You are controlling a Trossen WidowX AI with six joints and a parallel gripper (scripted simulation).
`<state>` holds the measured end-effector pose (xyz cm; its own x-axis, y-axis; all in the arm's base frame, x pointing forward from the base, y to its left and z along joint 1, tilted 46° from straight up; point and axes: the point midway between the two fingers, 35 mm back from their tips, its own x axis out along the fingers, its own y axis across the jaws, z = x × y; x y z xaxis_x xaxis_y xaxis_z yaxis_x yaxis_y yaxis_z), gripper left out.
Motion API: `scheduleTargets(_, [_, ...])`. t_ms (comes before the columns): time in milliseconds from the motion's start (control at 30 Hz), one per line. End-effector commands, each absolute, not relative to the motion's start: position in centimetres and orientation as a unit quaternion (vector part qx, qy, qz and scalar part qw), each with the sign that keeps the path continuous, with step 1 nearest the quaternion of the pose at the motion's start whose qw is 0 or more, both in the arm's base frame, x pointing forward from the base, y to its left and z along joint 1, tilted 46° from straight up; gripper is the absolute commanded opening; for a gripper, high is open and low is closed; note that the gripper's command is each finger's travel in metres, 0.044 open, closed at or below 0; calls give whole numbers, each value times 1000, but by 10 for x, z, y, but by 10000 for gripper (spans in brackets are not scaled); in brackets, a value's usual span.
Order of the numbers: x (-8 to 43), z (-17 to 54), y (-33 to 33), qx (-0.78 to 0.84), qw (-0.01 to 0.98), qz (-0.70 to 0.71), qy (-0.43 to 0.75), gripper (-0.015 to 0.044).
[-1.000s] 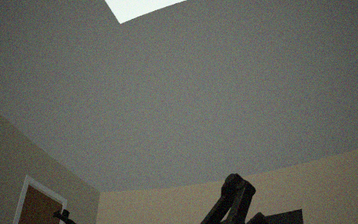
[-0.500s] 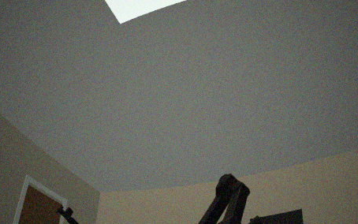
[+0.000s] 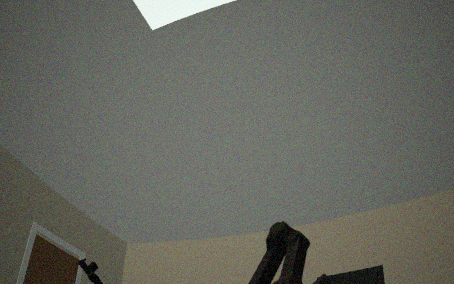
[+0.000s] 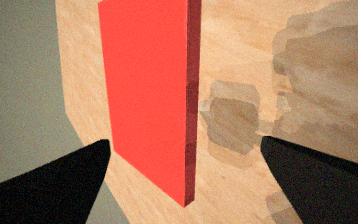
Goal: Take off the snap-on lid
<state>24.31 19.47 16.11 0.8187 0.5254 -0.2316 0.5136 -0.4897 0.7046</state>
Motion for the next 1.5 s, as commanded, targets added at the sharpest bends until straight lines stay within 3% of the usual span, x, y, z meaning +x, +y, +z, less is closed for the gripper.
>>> scheduleTargets(0, [240,168,189,864,404,11,301,440])
scheduleTargets(1467, [210,202,144,864,405,11,301,440])
